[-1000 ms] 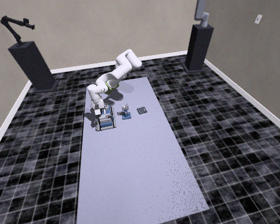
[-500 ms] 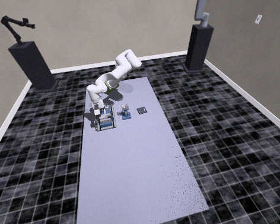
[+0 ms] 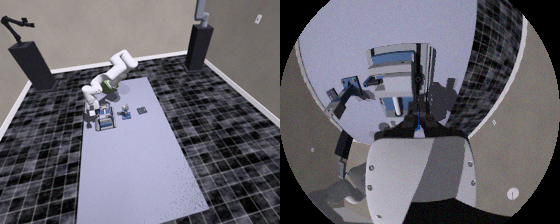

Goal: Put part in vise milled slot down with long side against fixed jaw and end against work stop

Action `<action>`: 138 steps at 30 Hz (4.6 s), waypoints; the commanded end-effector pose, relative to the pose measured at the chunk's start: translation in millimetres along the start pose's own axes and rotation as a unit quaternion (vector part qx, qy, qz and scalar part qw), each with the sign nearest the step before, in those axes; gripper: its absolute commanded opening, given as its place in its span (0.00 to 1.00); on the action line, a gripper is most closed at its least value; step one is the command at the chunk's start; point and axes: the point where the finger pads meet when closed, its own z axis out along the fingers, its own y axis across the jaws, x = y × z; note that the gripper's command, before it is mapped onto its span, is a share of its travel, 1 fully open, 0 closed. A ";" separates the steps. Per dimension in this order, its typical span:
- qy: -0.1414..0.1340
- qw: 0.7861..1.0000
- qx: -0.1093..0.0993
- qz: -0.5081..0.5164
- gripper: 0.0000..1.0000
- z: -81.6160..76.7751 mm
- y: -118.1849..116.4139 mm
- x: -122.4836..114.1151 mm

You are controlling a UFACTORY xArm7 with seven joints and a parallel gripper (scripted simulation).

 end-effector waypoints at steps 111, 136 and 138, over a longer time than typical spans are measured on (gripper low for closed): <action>0.001 1.000 -0.002 0.001 0.00 50.0 3.3 1.0; 0.001 1.000 -0.002 0.001 0.00 50.1 4.0 1.3; 0.001 1.000 -0.002 0.001 0.00 50.1 4.0 1.3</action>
